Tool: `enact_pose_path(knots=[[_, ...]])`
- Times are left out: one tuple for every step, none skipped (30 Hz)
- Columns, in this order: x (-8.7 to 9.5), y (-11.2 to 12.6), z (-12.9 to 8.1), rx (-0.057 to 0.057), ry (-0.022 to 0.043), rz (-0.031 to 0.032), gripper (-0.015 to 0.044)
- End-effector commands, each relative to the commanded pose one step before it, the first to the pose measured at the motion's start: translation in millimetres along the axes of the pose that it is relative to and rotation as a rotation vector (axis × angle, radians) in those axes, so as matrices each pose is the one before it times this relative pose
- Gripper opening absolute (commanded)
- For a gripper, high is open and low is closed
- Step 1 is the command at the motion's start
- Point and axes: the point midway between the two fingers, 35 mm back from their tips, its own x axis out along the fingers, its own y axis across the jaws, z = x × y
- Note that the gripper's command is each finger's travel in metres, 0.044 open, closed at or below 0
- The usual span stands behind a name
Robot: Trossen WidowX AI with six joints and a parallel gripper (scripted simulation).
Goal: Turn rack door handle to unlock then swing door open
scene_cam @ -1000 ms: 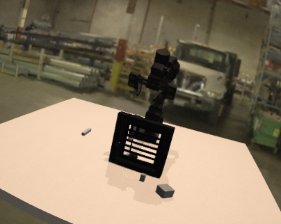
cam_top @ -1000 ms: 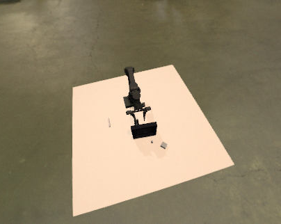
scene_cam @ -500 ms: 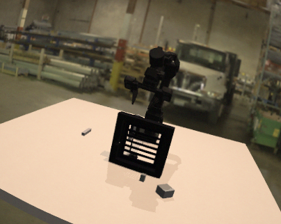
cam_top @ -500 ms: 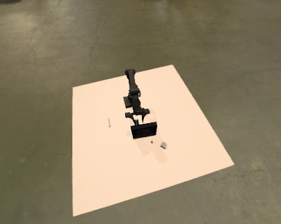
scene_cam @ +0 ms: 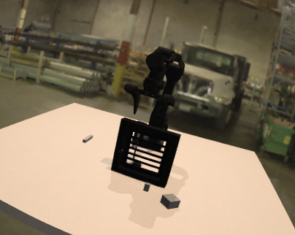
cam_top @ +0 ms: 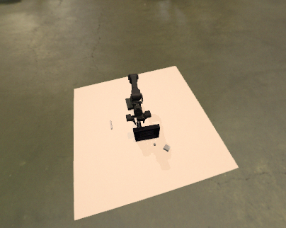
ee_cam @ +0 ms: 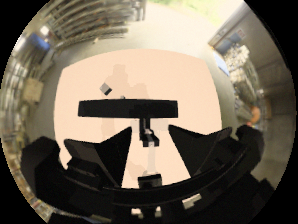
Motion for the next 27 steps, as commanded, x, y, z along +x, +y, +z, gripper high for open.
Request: enact_pose_path(knots=[[-0.8, -1.89, -7.93, 0.0076, 0.10621, 0.01188, 0.0284], [-0.13, -0.48, -1.89, 0.0026, 0.0227, 0.00163, 0.0284], [-0.16, -0.47, -1.91, 0.0026, 0.0227, 0.00171, 0.0284], [-0.19, -0.46, -1.92, 0.0026, 0.02264, 0.00178, 0.0284], [-0.23, -0.45, -1.95, 0.0027, 0.02269, 0.00185, 0.0284], [-0.26, -0.44, -1.97, 0.0027, 0.02268, 0.00193, 0.0284], [-0.29, -0.43, -1.98, 0.0027, 0.02268, 0.002, 0.0284], [-0.32, -0.42, -2.0, 0.0027, 0.02267, 0.00208, 0.0284], [-0.34, -0.4, -2.02, 0.0028, 0.02261, 0.00215, 0.0284], [-0.29, -0.32, -1.64, 0.0022, 0.01819, 0.00178, 0.0284], [-0.18, -0.19, -0.99, 0.0014, 0.01091, 0.00109, 0.0284], [-0.06, -0.06, -0.33, 0.0005, 0.00364, 0.00037, 0.0284], [0.0, 0.0, 0.0, 0.0, 0.0, 0.0, 0.0284], [0.0, 0.0, 0.0, 0.0, 0.0, 0.0, 0.0284], [0.0, 0.0, 0.0, 0.0, 0.0, 0.0, 0.0284], [0.0, 0.0, 0.0, 0.0, 0.0, 0.0, 0.0284], [0.26, 0.0, 0.03, 0.0, 0.00017, -0.00004, 0.0284], [0.79, -0.01, 0.09, 0.0001, 0.0005, -0.00011, 0.0284], [1.32, -0.02, 0.15, 0.0001, 0.00084, -0.00019, 0.0284], [1.6, -0.02, 0.17, 0.0002, 0.00101, -0.00023, 0.0284], [1.6, -0.02, 0.16, 0.0002, 0.00101, -0.00023, 0.0284], [1.6, -0.02, 0.15, 0.0002, 0.00101, -0.00023, 0.0284], [1.6, -0.02, 0.14, 0.0002, 0.00101, -0.00023, 0.0284], [1.6, -0.02, 0.14, 0.0002, 0.00101, -0.00023, 0.0284], [1.61, -0.02, 0.13, 0.0002, 0.00101, -0.00024, 0.0284], [1.61, -0.02, 0.12, 0.0002, 0.00101, -0.00024, 0.0284], [1.61, -0.01, 0.11, 0.0002, 0.00102, -0.00024, 0.0284]])
